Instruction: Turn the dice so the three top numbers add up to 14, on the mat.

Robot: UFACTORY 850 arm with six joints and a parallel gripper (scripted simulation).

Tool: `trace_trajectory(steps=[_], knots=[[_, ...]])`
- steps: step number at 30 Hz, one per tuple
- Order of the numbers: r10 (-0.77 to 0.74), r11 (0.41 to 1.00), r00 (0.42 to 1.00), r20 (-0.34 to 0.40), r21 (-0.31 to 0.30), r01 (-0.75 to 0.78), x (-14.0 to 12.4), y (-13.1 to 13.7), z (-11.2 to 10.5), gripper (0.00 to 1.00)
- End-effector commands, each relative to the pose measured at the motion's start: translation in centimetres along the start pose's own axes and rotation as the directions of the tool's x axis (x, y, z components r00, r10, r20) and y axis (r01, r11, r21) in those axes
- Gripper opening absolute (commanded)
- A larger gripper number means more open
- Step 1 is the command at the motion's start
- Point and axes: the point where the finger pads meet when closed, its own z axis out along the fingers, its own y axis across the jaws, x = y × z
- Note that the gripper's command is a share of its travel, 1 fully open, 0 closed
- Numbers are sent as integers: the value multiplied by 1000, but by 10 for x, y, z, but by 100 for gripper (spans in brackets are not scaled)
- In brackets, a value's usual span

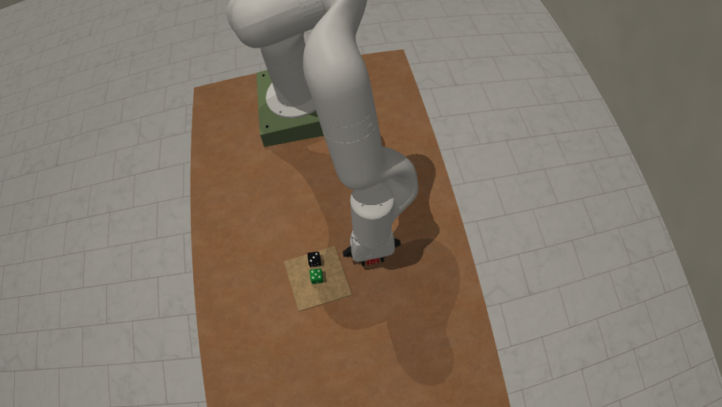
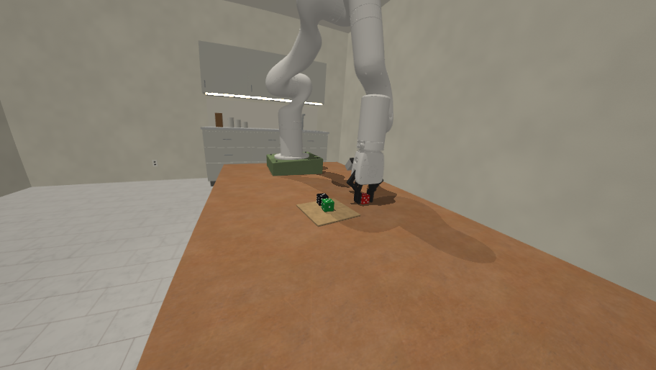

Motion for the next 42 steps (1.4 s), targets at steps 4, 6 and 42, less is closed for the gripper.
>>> trace_trajectory(steps=[4,6,42], knots=[[0,1000,1000,2,0,0,-1,0,-1,47],[0,1000,1000,2,0,0,-1,0,-1,47],[0,1000,1000,2,0,0,-1,0,-1,27]])
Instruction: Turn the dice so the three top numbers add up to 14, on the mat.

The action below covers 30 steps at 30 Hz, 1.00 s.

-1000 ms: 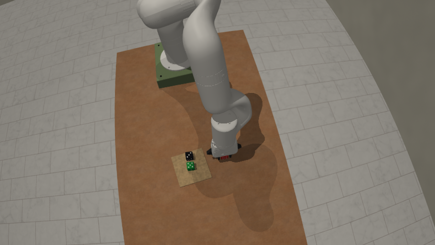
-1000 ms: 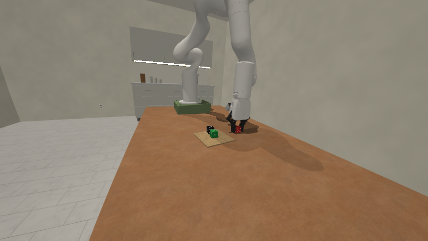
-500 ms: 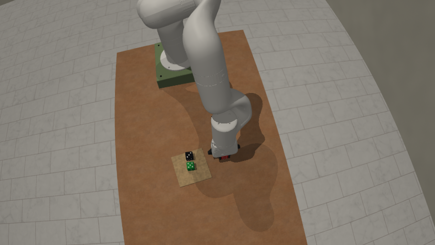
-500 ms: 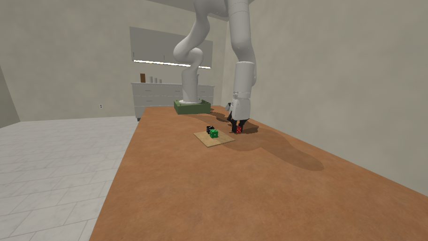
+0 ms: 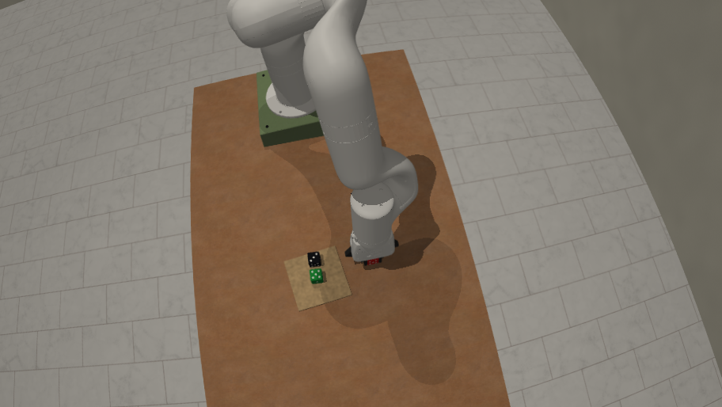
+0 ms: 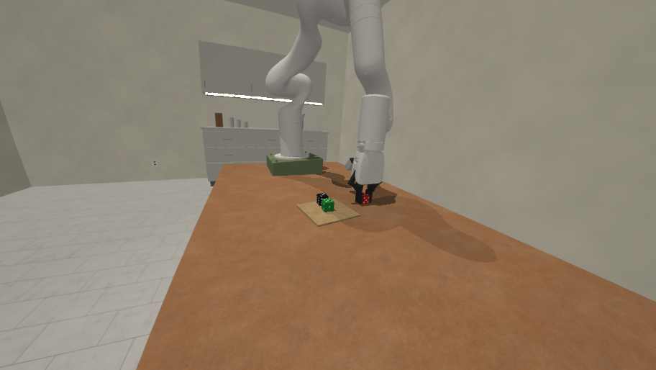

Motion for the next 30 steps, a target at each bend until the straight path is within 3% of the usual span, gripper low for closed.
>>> trace_trajectory(steps=[1,19,24,30], knots=[[0,1000,1000,2,0,0,-1,0,-1,27],[0,1000,1000,2,0,0,-1,0,-2,27],[0,1000,1000,2,0,0,-1,0,-11,27],[0,1000,1000,2,0,0,-1,0,-50,27]])
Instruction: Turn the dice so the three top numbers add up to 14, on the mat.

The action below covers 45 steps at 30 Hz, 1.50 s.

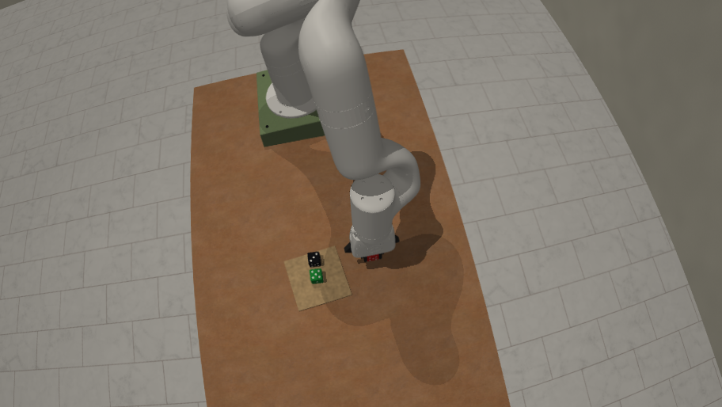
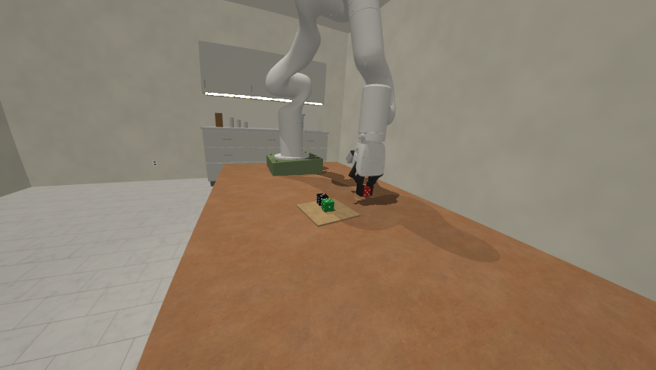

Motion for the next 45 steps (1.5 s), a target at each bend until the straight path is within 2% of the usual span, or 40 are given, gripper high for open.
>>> trace_trajectory(steps=[1,5,8,21,22,24,28,30,32,33,36,45], knots=[[0,1000,1000,2,-1,0,-1,0,-31,27],[0,1000,1000,2,-1,0,-1,0,-58,27],[0,1000,1000,2,-1,0,-1,0,-70,27],[1,1000,1000,2,-1,-1,-2,-1,-74,27],[5,1000,1000,2,-1,-5,-8,-10,-74,27],[24,1000,1000,2,-1,-24,-33,-55,-76,27],[24,1000,1000,2,-1,-24,-33,-55,-76,27],[49,999,999,2,-1,-49,-58,-114,-77,27],[49,999,999,2,-1,-49,-58,-115,-77,27],[57,998,998,2,-2,-57,-65,-136,-78,27],[61,998,998,2,-2,-61,-69,-149,-78,27],[61,998,998,2,-2,-61,-69,-149,-78,27]])
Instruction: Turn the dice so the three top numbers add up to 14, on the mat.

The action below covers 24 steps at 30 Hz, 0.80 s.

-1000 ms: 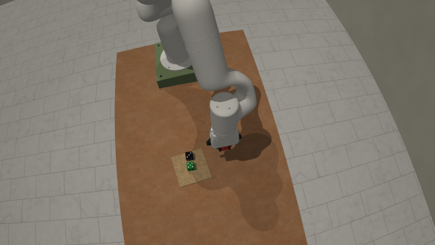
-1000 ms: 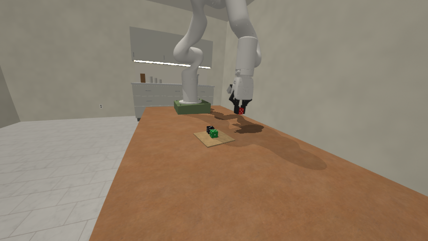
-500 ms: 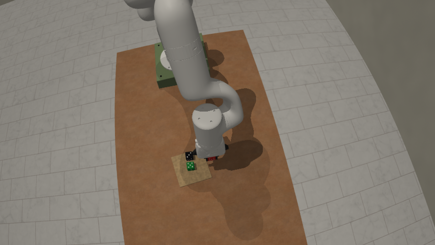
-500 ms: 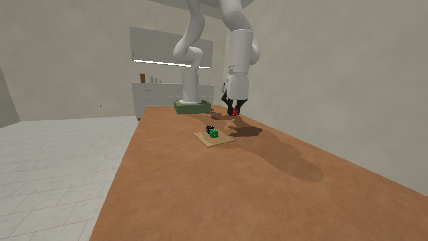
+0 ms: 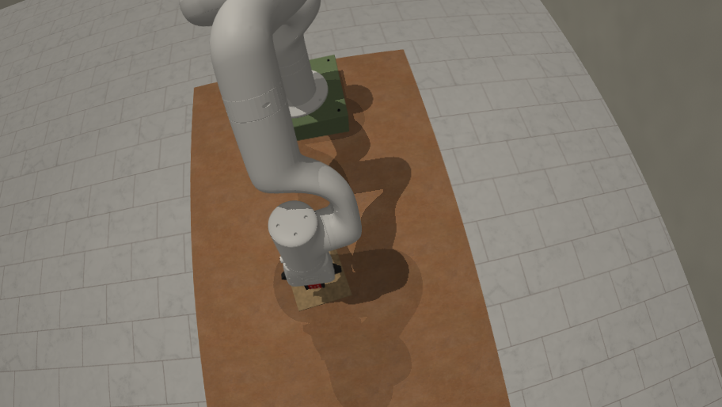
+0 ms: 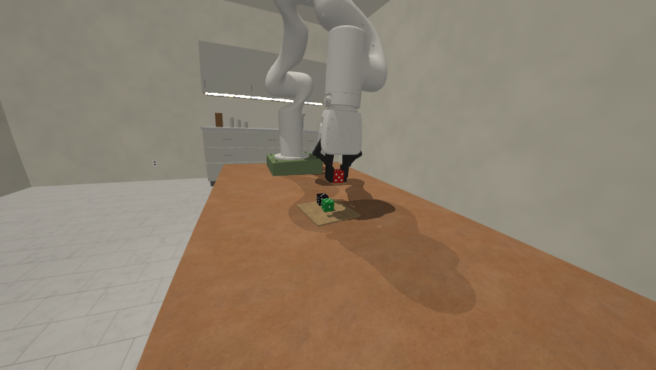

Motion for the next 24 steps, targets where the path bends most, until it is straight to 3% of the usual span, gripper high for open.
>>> trace_trajectory(steps=[1,8,17,24], knots=[[1,1000,1000,2,0,-1,-1,-1,-1,27],[1,1000,1000,2,0,-1,-1,-1,3,27],[1,1000,1000,2,0,-1,-1,-1,24,27],[1,1000,1000,2,0,-1,-1,-1,58,27]])
